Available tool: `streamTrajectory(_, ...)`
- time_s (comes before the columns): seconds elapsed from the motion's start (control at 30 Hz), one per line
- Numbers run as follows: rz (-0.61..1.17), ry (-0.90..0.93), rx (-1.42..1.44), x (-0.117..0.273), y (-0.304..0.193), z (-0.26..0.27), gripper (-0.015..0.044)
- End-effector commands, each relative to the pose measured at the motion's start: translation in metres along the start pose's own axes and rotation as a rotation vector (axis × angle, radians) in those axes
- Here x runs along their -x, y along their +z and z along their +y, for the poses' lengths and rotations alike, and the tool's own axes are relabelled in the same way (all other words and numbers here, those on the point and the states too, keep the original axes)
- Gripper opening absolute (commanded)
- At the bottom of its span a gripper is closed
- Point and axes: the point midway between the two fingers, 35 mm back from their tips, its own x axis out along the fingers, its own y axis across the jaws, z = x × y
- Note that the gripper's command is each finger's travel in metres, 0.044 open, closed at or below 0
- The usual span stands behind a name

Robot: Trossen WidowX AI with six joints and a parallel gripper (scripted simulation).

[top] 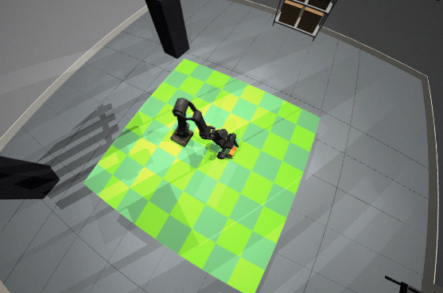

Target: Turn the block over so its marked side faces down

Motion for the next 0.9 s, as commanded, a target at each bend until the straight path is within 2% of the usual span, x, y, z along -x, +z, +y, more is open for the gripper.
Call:
streamTrajectory(0.0,0.18,0.011,-0.013,0.01,0.03,0.003,0.044)
streamTrajectory(0.13,0.256,0.017,-0.027,0.032,0.055,0.002,0.044)
streamTrajectory(0.47,0.413,0.006,-0.02,0.065,0.052,-0.005,0.044)
streamTrajectory(0.87,0.414,0.006,-0.02,0.066,0.052,-0.005,0.044)
